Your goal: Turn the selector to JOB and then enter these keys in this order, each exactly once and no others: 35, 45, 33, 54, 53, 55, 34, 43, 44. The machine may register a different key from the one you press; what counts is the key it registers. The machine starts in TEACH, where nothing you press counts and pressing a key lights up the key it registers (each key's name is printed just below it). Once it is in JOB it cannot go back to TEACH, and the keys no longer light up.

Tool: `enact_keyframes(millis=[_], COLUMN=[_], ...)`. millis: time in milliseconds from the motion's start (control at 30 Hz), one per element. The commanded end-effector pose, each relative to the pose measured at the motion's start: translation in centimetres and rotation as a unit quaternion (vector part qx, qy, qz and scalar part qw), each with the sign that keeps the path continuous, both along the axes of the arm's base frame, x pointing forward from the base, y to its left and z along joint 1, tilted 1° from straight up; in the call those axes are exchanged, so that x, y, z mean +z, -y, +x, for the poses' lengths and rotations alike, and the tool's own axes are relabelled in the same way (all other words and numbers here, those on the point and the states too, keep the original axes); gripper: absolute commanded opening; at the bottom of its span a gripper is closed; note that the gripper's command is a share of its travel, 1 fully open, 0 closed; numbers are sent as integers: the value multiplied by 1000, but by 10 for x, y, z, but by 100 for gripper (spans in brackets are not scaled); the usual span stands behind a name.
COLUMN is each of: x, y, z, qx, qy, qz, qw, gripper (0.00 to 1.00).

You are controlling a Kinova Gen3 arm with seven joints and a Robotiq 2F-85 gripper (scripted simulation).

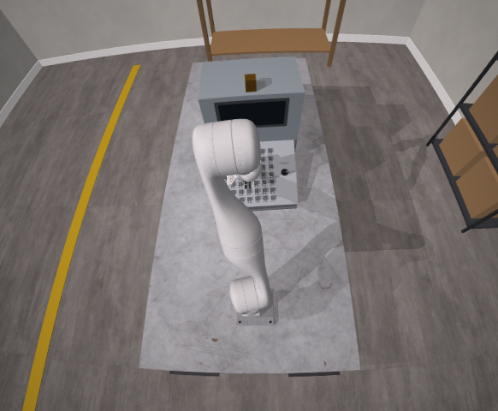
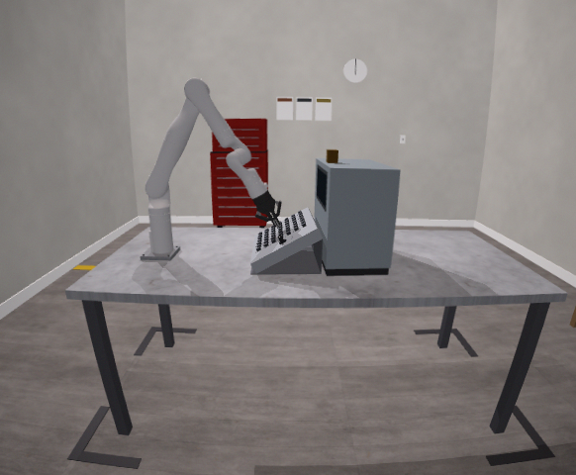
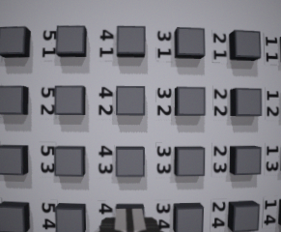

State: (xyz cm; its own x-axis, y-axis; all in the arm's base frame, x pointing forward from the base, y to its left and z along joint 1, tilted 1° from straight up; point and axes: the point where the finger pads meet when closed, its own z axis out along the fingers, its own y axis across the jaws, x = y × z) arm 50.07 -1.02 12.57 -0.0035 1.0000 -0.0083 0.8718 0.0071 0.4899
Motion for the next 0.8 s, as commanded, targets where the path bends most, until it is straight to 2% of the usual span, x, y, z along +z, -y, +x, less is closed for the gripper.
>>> enact_keyframes(millis=[0, 767], x=[0, -1], y=[4, 2], z=[2, 4], qx=[-2, 0], qy=[1, 2], qz=[-2, -2], qw=[1000, 1000], gripper=[10, 10])
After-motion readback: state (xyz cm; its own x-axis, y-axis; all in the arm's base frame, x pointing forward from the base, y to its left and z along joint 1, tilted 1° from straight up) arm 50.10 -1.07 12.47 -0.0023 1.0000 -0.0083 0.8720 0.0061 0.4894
